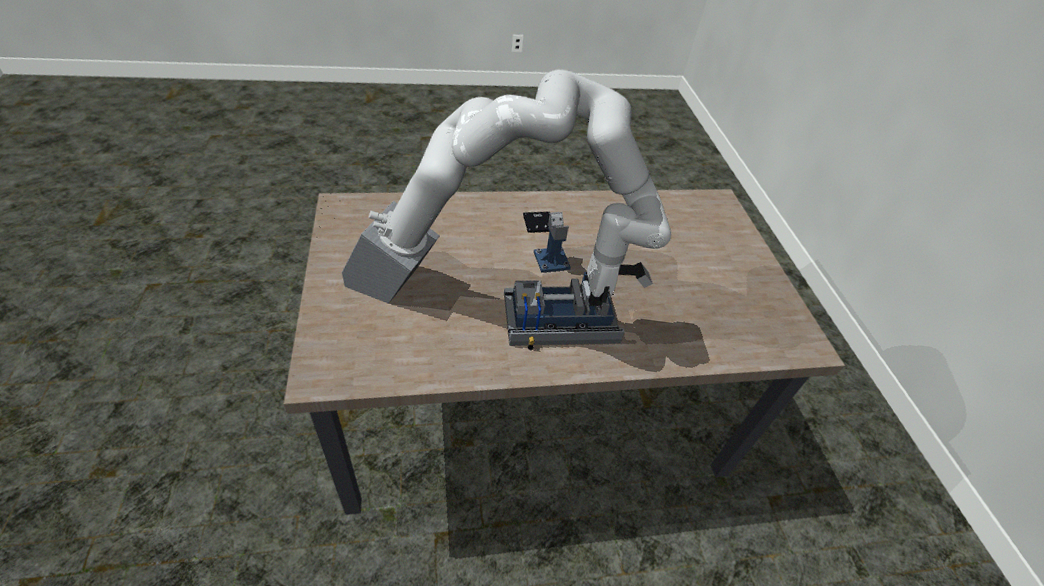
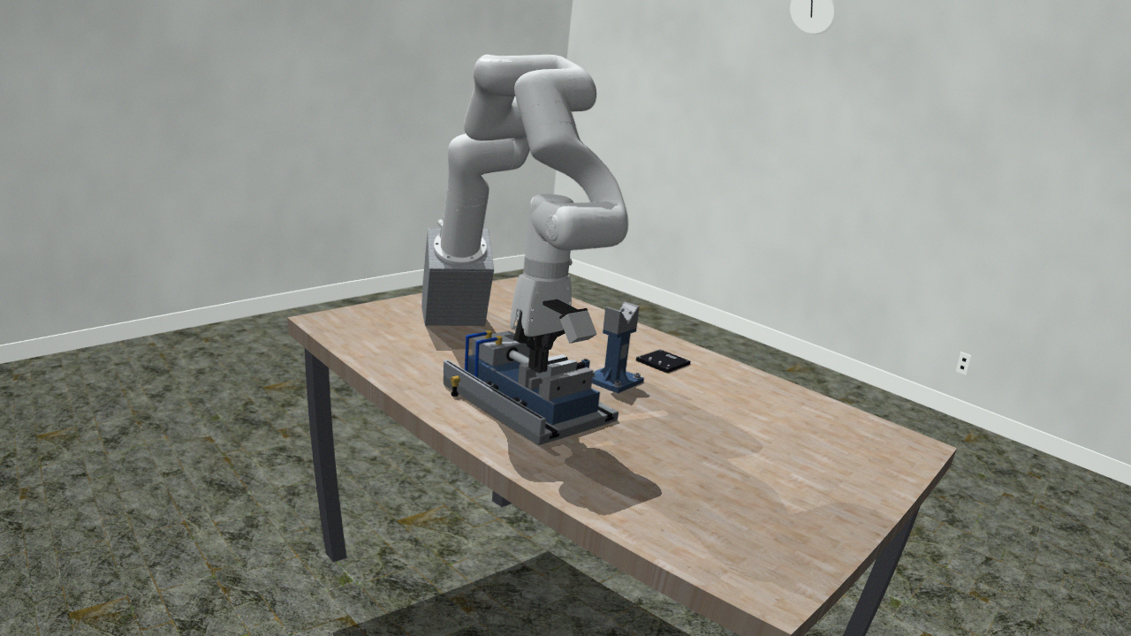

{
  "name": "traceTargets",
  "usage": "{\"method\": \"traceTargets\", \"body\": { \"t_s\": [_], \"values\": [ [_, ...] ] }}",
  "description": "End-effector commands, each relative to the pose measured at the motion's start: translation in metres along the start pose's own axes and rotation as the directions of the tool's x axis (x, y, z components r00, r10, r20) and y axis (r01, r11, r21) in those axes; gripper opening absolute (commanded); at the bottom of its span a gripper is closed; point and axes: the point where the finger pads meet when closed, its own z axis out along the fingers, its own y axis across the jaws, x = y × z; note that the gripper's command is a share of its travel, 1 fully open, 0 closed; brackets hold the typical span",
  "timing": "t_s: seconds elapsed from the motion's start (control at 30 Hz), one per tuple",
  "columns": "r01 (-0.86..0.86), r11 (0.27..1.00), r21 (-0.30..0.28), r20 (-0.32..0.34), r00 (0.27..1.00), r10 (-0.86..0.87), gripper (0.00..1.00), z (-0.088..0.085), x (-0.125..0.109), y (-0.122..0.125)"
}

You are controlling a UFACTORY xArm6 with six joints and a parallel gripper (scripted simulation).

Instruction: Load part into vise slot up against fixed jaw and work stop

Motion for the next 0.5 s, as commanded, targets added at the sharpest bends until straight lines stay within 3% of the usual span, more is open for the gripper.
{"method": "traceTargets", "body": {
  "t_s": [0.0, 0.47],
  "values": [
    [0.000, 1.000, -0.001, -0.003, 1.000, 0.000, 0.00, -0.0011, 0.0012, 0.0001],
    [0.000, 1.000, -0.001, -0.003, 1.000, 0.000, 0.00, -0.0011, 0.0012, -0.0037]
  ]
}}
